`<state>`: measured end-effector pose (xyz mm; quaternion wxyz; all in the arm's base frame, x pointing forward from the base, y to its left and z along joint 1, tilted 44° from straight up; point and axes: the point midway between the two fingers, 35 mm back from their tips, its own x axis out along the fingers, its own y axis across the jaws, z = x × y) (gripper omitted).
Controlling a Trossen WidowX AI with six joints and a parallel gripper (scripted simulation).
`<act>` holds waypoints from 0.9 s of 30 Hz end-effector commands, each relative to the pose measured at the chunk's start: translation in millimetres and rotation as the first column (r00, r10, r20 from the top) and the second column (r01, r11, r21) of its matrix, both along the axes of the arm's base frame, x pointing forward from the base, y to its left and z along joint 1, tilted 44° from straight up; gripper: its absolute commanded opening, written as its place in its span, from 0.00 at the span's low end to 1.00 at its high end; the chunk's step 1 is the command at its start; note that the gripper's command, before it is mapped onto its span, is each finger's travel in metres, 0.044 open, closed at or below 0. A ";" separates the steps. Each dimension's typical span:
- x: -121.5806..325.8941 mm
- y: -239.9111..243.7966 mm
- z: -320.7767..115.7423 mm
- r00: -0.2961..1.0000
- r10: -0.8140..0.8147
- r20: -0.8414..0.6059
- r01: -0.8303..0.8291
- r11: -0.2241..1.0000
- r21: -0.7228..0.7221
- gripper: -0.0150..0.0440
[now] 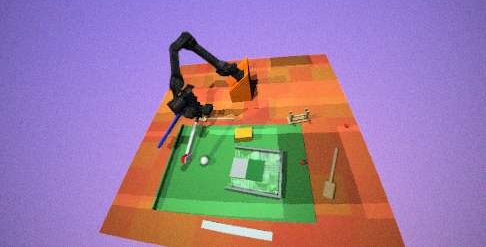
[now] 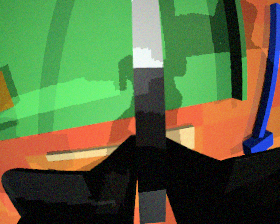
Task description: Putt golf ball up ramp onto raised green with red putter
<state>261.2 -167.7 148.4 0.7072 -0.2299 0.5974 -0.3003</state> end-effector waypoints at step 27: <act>3.8 -22.4 -22.8 1.000 0.002 0.001 -0.002 1.000 -0.002 0.25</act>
